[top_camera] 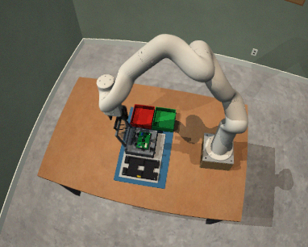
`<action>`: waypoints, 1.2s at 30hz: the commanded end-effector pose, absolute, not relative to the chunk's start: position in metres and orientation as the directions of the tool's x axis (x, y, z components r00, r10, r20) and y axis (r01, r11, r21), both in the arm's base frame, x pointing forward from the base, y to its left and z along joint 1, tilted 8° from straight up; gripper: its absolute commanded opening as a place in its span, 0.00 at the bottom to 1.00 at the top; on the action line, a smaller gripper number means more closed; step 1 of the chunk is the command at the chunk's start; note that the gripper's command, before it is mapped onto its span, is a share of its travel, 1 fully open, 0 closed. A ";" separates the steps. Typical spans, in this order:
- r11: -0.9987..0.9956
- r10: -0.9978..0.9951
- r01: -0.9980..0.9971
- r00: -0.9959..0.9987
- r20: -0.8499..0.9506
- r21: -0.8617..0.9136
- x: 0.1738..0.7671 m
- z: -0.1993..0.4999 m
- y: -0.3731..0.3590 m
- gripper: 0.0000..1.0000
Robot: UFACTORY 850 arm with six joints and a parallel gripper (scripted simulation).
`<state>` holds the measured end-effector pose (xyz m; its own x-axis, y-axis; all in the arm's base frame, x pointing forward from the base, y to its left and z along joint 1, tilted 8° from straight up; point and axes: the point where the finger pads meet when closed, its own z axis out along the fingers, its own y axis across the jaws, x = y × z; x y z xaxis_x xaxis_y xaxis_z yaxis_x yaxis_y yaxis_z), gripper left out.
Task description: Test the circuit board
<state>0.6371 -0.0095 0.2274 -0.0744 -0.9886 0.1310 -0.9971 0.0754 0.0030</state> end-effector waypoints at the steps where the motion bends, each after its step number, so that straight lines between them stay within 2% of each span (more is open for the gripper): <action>1: 0.075 -0.989 -0.997 -0.075 0.131 0.001 0.638 0.226 -0.010 0.52; 17: 0.075 -0.989 -0.997 -0.075 0.131 0.001 0.638 0.224 -0.010 0.52; 36: 0.075 -0.989 -0.997 -0.075 0.131 0.001 0.638 0.187 -0.015 0.52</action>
